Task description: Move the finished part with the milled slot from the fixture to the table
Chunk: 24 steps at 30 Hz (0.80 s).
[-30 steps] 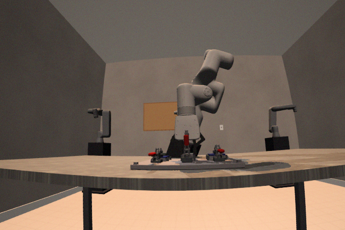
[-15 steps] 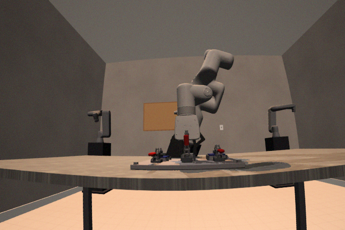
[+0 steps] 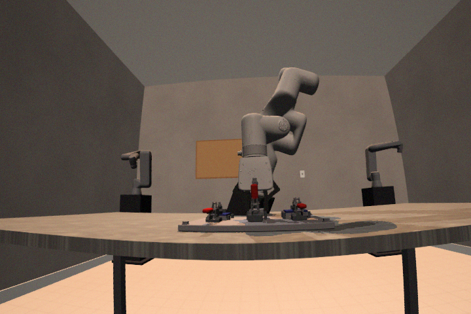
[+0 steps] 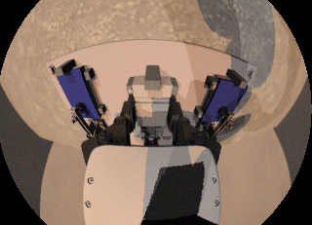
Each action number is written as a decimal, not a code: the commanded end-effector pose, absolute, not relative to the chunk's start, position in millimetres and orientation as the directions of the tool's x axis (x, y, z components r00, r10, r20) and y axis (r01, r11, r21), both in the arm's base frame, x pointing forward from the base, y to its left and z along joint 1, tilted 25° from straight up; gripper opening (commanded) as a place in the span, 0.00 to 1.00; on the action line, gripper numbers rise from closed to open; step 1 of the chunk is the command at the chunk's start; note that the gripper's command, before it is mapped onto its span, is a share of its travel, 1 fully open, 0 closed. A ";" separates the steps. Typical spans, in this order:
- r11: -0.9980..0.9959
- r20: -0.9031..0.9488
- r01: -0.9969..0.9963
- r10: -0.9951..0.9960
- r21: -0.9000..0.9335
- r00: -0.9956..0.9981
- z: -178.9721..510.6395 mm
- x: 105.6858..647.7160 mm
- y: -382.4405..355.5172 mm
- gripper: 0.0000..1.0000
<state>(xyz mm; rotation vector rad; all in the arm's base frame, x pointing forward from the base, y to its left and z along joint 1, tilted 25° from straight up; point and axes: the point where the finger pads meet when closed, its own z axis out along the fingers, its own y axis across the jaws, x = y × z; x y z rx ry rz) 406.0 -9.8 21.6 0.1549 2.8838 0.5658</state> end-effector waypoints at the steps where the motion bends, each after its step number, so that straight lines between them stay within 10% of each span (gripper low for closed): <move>1: 0.922 -0.177 0.064 0.141 0.383 -0.974 24.2 406.7 -10.9 0.00; 24: 0.922 -0.177 0.064 0.141 0.383 -0.974 40.8 402.8 -17.6 0.00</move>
